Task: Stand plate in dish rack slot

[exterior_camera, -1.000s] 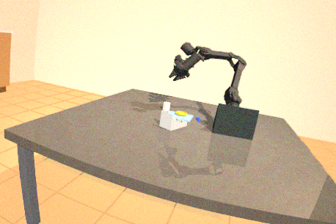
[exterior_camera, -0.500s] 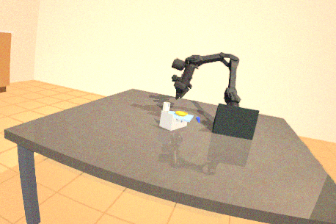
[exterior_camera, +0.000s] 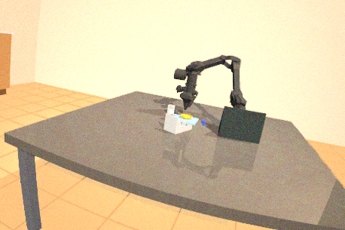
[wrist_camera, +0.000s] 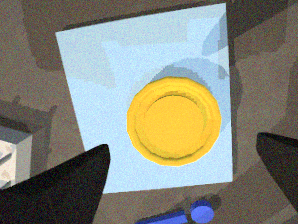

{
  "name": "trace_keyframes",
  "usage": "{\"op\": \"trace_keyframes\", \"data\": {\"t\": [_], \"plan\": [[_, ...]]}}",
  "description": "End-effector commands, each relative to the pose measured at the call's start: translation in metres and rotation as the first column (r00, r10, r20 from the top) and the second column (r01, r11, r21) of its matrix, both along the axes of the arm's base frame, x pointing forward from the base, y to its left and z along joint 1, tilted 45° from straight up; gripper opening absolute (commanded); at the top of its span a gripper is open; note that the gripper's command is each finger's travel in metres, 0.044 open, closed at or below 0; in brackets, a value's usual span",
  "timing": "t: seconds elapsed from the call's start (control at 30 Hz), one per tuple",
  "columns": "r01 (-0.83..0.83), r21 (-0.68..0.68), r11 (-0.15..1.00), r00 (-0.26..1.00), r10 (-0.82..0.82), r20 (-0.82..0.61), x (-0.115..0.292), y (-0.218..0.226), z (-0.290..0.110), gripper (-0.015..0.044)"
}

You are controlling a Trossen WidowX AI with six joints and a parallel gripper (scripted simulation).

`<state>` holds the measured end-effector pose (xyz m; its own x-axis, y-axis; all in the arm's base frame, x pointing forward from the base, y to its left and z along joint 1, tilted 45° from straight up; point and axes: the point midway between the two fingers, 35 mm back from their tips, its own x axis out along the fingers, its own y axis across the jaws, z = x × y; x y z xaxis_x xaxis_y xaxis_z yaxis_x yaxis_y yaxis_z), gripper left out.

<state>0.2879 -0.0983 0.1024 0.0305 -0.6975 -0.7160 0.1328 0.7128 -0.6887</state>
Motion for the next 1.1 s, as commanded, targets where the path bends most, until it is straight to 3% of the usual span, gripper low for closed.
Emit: {"op": "trace_keyframes", "data": {"t": [0.0, 1.07], "plan": [[0.001, -0.003, 1.0, 1.0, -0.001, -0.014, 0.0, -0.005, -0.007, 0.04], [0.001, -0.007, 1.0, 1.0, -0.001, -0.014, -0.002, -0.038, -0.041, 0.04]]}}
